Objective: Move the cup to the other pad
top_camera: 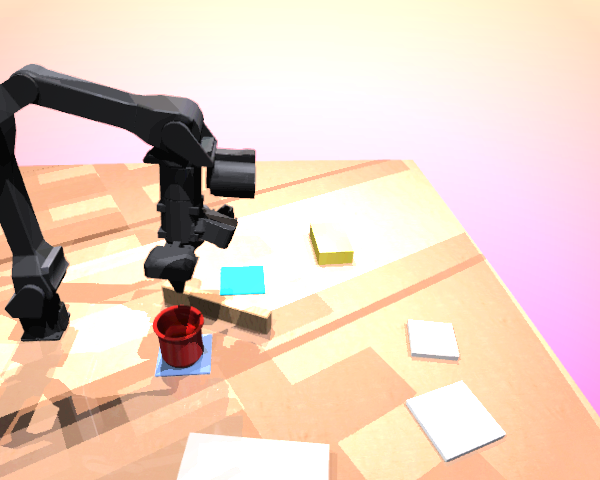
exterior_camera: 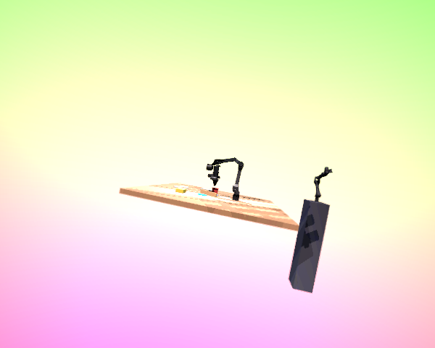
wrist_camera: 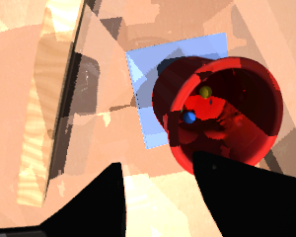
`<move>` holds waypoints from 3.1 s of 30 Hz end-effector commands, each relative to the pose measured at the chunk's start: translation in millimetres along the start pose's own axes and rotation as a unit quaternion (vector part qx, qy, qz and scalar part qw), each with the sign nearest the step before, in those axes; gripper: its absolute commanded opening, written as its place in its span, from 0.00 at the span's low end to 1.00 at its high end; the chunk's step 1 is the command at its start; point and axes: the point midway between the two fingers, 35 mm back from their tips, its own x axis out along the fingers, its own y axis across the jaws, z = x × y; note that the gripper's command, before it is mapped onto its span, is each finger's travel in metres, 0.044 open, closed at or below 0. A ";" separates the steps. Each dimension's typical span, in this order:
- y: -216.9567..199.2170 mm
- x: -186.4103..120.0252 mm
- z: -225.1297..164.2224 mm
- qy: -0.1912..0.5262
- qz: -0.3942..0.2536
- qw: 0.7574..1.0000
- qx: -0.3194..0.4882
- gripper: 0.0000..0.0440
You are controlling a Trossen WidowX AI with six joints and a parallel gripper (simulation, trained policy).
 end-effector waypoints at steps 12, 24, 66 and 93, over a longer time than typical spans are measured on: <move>-13.5 39.9 -1.9 0.029 -0.003 0.999 -0.037 0.39; -15.5 76.9 -5.3 0.043 0.011 0.994 -0.102 0.40; 13.2 15.0 39.4 -0.047 0.010 0.963 -0.266 0.00; 104.7 2.5 70.9 -0.119 0.013 0.938 -0.324 0.00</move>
